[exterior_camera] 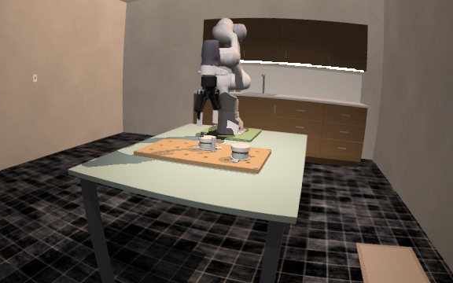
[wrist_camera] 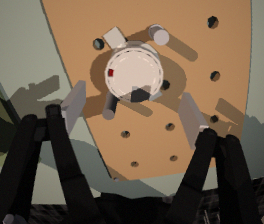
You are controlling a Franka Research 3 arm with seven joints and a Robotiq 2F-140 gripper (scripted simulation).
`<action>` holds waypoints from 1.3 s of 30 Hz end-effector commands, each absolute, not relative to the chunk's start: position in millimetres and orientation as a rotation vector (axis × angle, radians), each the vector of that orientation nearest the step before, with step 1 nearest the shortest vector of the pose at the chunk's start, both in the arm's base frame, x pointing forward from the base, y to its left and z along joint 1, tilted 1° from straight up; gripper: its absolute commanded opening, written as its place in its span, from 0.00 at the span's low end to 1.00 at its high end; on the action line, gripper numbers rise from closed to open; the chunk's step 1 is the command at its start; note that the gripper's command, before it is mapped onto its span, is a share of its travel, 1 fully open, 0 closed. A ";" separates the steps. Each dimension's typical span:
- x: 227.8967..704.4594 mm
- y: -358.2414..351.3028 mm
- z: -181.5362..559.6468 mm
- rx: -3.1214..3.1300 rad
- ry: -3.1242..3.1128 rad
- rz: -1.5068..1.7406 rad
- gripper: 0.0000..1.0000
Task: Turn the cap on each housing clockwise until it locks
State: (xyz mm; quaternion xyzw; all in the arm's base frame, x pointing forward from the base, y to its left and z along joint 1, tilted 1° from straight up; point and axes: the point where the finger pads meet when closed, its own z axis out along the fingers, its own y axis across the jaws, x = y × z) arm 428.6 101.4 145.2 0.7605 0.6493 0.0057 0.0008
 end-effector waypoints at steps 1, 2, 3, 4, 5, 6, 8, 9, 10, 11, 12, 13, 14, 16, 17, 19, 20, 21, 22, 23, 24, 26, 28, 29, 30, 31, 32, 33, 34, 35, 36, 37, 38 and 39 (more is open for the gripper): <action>428.5 102.5 146.0 2.382 2.050 0.019 0.78; 428.5 102.5 145.9 2.382 2.050 0.019 0.78; 428.5 102.5 145.7 2.382 2.050 0.019 0.78; 428.5 102.5 145.6 2.382 2.050 0.019 0.78; 428.5 102.5 145.3 2.382 2.050 0.019 0.78; 428.5 102.5 145.1 2.382 2.050 0.019 0.78; 428.5 102.5 144.4 2.382 2.050 0.019 0.78; 428.5 102.5 144.0 2.382 2.050 0.019 0.78; 428.5 102.5 143.6 2.382 2.050 0.019 0.78; 428.5 102.6 143.1 2.382 2.050 0.019 0.78; 428.5 102.6 142.6 2.382 2.051 0.019 0.78; 428.5 102.6 142.0 2.382 2.051 0.019 0.78; 428.5 102.6 141.3 2.382 2.051 0.019 0.78; 428.5 102.6 139.9 2.382 2.051 0.019 0.78; 428.5 102.6 139.9 2.382 2.051 0.019 0.78; 428.6 102.6 139.1 2.382 2.051 0.019 0.78; 428.6 102.6 138.2 2.382 2.051 0.019 0.78; 428.6 102.6 137.4 2.382 2.051 0.019 0.78; 428.6 102.6 136.4 2.382 2.051 0.019 0.78; 428.6 102.6 135.4 2.382 2.051 0.019 0.78; 428.6 102.6 134.4 2.382 2.051 0.019 0.78; 428.6 102.6 132.2 2.382 2.051 0.019 0.78; 428.6 102.6 129.9 2.382 2.051 0.019 0.78; 428.7 102.6 128.7 2.382 2.051 0.019 0.78; 428.7 102.6 127.4 2.382 2.051 0.019 0.78; 428.7 102.6 126.1 2.382 2.051 0.019 0.78; 428.7 102.7 124.8 2.382 2.051 0.019 0.78; 428.7 102.7 123.5 2.382 2.051 0.019 0.78; 428.7 102.7 123.5 2.382 2.051 0.019 0.78; 428.7 102.7 123.5 2.382 2.051 0.019 0.78; 428.7 102.7 122.1 2.382 2.051 0.019 0.78; 428.7 102.7 120.7 2.382 2.051 0.019 0.78; 428.8 102.7 119.3 2.382 2.051 0.019 0.78; 428.8 102.7 117.9 2.382 2.051 0.019 0.78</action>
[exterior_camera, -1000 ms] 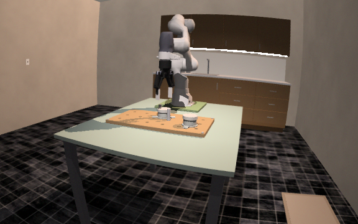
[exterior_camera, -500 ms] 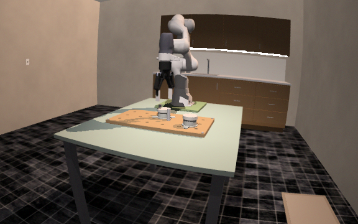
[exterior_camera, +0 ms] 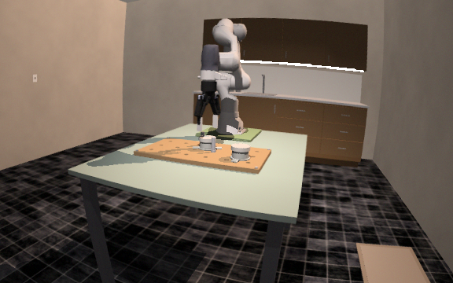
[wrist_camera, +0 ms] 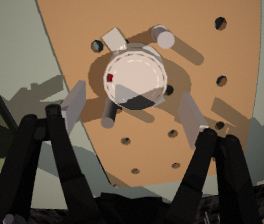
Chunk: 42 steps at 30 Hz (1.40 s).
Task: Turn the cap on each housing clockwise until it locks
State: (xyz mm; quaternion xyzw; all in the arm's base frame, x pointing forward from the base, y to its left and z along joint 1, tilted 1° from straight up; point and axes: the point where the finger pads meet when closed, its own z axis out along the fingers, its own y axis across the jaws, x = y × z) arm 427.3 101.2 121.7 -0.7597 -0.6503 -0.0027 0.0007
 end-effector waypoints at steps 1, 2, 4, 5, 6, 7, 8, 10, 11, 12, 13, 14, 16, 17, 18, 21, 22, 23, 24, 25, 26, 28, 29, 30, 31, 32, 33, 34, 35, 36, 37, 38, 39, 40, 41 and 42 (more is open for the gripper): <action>428.8 102.7 116.5 -2.380 -2.049 -0.019 0.78; 428.8 102.7 115.1 -2.380 -2.049 -0.019 0.78; 428.8 102.7 112.2 -2.380 -2.049 -0.019 0.78; 428.8 102.7 110.8 -2.380 -2.049 -0.019 0.78; 428.9 102.7 109.4 -2.380 -2.049 -0.019 0.78; 428.9 102.7 107.9 -2.380 -2.049 -0.019 0.78; 428.9 102.8 106.5 -2.380 -2.049 -0.019 0.78; 428.9 102.8 103.7 -2.380 -2.049 -0.019 0.78; 428.9 102.8 102.4 -2.380 -2.049 -0.019 0.78; 428.9 102.8 102.4 -2.380 -2.049 -0.019 0.78; 428.9 102.8 102.4 -2.380 -2.049 -0.019 0.78; 429.0 102.8 101.0 -2.380 -2.049 -0.019 0.78; 429.0 102.8 98.4 -2.380 -2.049 -0.019 0.78; 429.0 102.8 97.1 -2.380 -2.049 -0.019 0.78; 429.0 102.8 95.8 -2.380 -2.049 -0.019 0.78; 429.0 102.8 92.2 -2.380 -2.049 -0.019 0.78; 429.1 102.8 91.1 -2.380 -2.049 -0.019 0.78; 429.1 102.8 90.0 -2.380 -2.049 -0.019 0.78; 429.1 102.9 89.0 -2.380 -2.049 -0.019 0.78; 429.1 102.9 88.0 -2.380 -2.049 -0.019 0.78; 429.1 102.9 87.0 -2.380 -2.049 -0.019 0.78; 429.1 102.9 85.2 -2.380 -2.049 -0.019 0.78; 429.1 102.9 85.2 -2.380 -2.049 -0.019 0.78; 429.1 102.9 85.2 -2.380 -2.049 -0.019 0.78; 429.1 102.9 84.4 -2.380 -2.049 -0.019 0.78; 429.1 102.9 83.6 -2.380 -2.049 -0.019 0.78; 429.1 102.9 82.9 -2.380 -2.049 -0.019 0.78; 429.1 102.9 82.2 -2.380 -2.049 -0.019 0.78; 429.2 102.9 81.6 -2.380 -2.049 -0.019 0.78; 429.2 102.9 81.0 -2.380 -2.049 -0.019 0.78; 429.2 102.9 80.5 -2.380 -2.049 -0.019 0.78; 429.2 102.9 80.0 -2.380 -2.049 -0.019 0.78; 429.2 102.9 79.5 -2.380 -2.049 -0.019 0.78; 429.2 102.9 79.1 -2.380 -2.049 -0.019 0.78; 429.2 102.9 78.7 -2.380 -2.049 -0.019 0.78; 429.2 102.9 78.4 -2.380 -2.049 -0.019 0.78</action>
